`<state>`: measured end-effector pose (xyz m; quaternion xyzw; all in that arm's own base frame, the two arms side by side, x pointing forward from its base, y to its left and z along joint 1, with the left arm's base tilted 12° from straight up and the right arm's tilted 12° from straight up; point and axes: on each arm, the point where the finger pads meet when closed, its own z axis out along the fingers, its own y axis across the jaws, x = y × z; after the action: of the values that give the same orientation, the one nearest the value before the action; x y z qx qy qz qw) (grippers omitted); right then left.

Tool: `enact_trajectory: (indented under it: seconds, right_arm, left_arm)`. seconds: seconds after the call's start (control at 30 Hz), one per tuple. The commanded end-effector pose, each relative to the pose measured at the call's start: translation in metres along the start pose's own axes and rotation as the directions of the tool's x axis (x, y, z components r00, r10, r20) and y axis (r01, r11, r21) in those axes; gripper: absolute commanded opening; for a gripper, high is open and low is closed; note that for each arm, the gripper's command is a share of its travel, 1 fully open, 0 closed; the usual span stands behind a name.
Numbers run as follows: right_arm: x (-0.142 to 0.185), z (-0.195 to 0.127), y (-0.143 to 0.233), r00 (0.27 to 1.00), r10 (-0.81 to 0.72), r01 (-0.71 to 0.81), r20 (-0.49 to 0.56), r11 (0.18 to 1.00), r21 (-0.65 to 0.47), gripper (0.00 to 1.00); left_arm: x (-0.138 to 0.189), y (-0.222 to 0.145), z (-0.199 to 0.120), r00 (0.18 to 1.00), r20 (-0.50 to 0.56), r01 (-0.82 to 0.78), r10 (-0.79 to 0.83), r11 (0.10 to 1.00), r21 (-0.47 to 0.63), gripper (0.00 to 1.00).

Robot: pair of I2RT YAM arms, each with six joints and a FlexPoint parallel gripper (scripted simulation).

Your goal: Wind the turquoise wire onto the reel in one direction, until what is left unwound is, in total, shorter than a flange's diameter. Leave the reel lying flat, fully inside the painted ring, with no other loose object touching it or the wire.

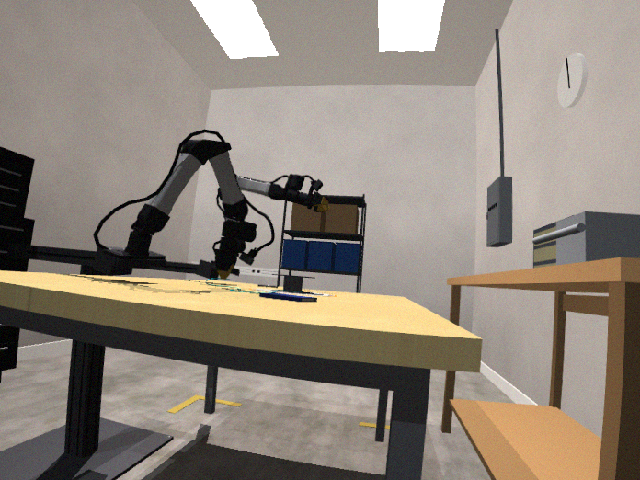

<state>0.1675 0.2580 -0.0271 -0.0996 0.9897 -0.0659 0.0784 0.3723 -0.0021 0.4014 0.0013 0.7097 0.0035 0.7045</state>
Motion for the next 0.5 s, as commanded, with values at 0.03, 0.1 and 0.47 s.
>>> enact_trajectory:
  seconds: [0.03, 0.1, 0.47]
  right_arm:
    - [-0.009, -0.006, 0.012, 0.999, 0.01, -0.009, 0.033, 1.0, -0.029, 0.0]
    - [-0.009, -0.006, 0.012, 0.999, 0.01, -0.009, 0.033, 1.0, -0.029, 0.0]
    - [-0.009, -0.006, 0.012, 0.999, 0.01, -0.009, 0.033, 1.0, -0.029, 0.0]
  left_arm:
    - [0.019, -0.008, 0.0, 0.998, -0.059, 0.002, -0.002, 1.0, 0.002, 0.82]
    - [0.027, -0.011, -0.002, 0.996, -0.087, 0.0, 0.0, 1.0, 0.002, 0.82]
    - [0.07, -0.035, -0.013, 0.961, -0.278, -0.015, 0.015, 1.0, 0.0, 0.82]
